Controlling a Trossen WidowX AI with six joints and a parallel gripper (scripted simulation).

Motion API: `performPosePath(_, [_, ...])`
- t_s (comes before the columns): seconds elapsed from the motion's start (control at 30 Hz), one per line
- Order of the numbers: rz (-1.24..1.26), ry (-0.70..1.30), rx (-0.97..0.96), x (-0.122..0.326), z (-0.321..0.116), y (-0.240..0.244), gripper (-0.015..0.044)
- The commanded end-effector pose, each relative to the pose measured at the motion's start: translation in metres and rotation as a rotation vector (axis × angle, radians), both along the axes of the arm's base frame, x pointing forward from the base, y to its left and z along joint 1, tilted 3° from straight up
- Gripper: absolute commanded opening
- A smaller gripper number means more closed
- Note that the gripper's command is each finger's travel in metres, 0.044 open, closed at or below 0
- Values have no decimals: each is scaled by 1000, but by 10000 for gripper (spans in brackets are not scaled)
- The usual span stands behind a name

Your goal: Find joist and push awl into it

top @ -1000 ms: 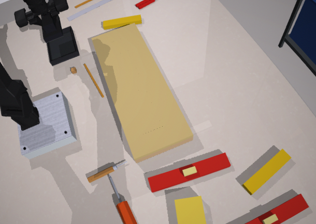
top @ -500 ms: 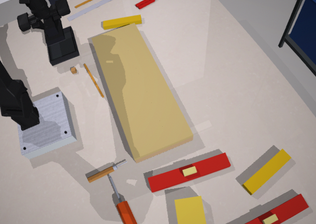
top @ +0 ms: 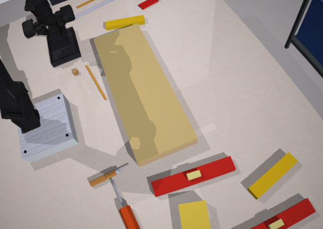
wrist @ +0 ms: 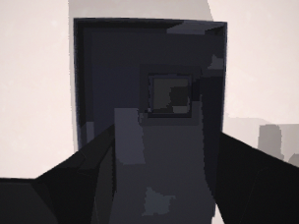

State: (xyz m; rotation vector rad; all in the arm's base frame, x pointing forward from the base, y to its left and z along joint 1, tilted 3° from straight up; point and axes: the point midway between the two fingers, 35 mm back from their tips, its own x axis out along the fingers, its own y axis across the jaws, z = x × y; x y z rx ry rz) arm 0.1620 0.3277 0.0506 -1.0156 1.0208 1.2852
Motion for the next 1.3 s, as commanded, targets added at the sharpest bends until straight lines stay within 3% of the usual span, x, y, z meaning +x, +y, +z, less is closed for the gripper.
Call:
performPosePath(0.0, [1, 0, 4, 0, -6, 0, 0])
performPosePath(0.9, [1, 0, 3, 0, -46, -3, 0])
performPosePath(1.27, [-6, 1, -3, 0, -44, -4, 289])
